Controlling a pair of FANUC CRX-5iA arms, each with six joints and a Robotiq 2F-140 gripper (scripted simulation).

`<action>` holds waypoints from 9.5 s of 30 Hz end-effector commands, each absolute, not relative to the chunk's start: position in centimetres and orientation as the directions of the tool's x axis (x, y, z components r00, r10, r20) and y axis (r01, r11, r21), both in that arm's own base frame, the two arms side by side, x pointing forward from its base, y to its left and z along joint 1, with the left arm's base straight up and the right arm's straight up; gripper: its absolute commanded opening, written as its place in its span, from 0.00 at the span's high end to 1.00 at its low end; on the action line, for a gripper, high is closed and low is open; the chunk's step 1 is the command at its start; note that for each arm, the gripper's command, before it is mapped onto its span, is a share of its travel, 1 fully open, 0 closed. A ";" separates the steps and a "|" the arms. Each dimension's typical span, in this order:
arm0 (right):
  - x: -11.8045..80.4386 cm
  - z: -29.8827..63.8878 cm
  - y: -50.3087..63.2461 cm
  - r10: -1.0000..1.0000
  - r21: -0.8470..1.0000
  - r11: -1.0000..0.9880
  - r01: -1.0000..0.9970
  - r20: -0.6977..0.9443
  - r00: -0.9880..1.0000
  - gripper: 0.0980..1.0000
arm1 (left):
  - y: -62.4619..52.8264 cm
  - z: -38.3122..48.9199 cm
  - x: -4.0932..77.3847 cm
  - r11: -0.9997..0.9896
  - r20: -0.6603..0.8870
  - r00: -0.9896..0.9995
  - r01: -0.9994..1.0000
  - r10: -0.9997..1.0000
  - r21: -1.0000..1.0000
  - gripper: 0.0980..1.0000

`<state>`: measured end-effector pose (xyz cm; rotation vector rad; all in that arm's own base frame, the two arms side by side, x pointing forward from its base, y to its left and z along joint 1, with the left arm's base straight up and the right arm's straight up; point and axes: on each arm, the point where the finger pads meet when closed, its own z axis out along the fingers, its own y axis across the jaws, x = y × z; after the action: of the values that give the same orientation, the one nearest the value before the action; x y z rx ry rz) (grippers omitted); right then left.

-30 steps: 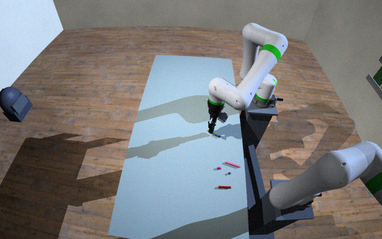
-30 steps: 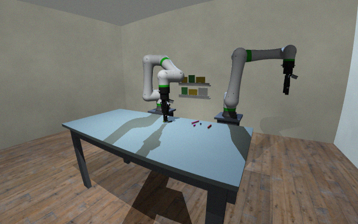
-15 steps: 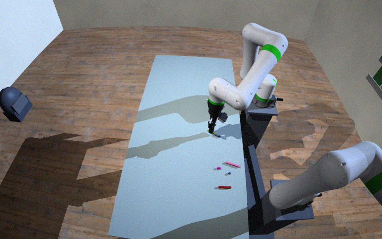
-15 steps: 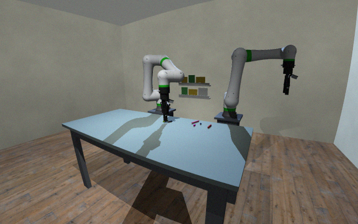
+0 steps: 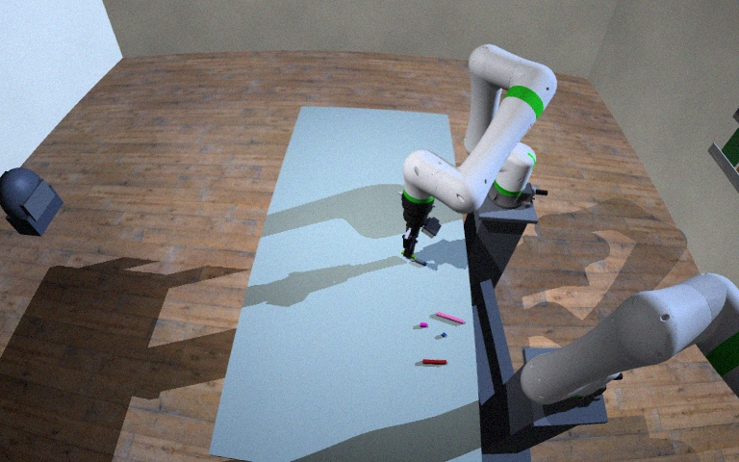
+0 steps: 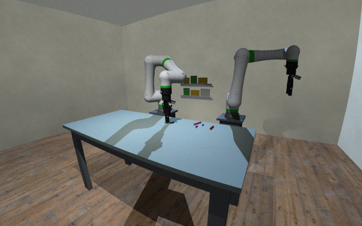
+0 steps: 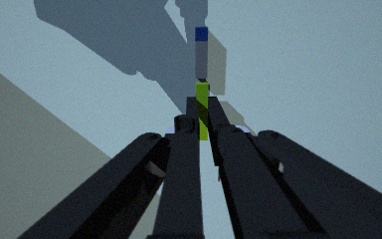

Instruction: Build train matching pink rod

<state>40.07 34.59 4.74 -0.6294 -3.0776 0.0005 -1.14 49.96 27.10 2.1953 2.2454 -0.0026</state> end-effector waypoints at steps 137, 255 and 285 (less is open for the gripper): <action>39.9 11.0 34.7 0.393 0.001 0.920 0.393 -0.001 -0.920 0.85 | 50.0 27.2 -1.1 0.023 0.000 -0.023 1.000 1.000 0.000 0.00; 39.9 20.1 34.7 0.393 0.001 0.920 0.393 -0.001 -0.920 0.00 | 50.0 27.2 -1.1 0.023 0.000 -0.023 1.000 1.000 0.000 0.00; 39.9 20.1 34.7 0.393 0.001 0.920 0.393 -0.001 -0.920 0.00 | 50.0 27.2 -1.1 0.023 0.000 -0.023 1.000 1.000 0.000 0.00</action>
<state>39.83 34.71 19.98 -0.6294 -3.0776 0.0006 -1.14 49.96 27.10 2.1953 2.2454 -0.0026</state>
